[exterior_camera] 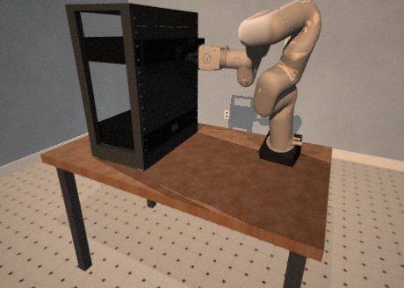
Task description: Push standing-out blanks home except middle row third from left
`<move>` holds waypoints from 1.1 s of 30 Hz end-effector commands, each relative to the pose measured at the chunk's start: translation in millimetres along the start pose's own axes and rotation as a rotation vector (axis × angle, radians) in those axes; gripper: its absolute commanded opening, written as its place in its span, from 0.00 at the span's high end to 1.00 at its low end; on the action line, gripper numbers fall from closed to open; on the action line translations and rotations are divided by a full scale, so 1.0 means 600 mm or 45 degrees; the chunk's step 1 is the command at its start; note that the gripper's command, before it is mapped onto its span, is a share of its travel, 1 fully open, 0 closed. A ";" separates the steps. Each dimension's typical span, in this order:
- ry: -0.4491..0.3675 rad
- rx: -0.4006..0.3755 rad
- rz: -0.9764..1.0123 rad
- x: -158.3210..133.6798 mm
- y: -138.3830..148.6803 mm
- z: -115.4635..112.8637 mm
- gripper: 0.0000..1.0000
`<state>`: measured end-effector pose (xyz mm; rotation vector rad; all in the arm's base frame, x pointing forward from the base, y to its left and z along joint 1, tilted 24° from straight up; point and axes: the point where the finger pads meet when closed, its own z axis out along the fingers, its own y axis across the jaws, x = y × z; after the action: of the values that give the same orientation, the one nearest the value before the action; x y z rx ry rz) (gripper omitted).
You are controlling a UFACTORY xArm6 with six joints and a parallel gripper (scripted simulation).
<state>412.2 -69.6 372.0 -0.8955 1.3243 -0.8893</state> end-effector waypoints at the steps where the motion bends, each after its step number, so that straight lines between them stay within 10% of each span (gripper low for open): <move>1: -0.001 0.004 -0.002 0.000 -0.002 0.001 1.00; 33: -0.001 0.004 -0.002 -0.001 -0.003 0.023 1.00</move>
<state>425.0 -69.2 372.6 -0.8958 1.3247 -0.8891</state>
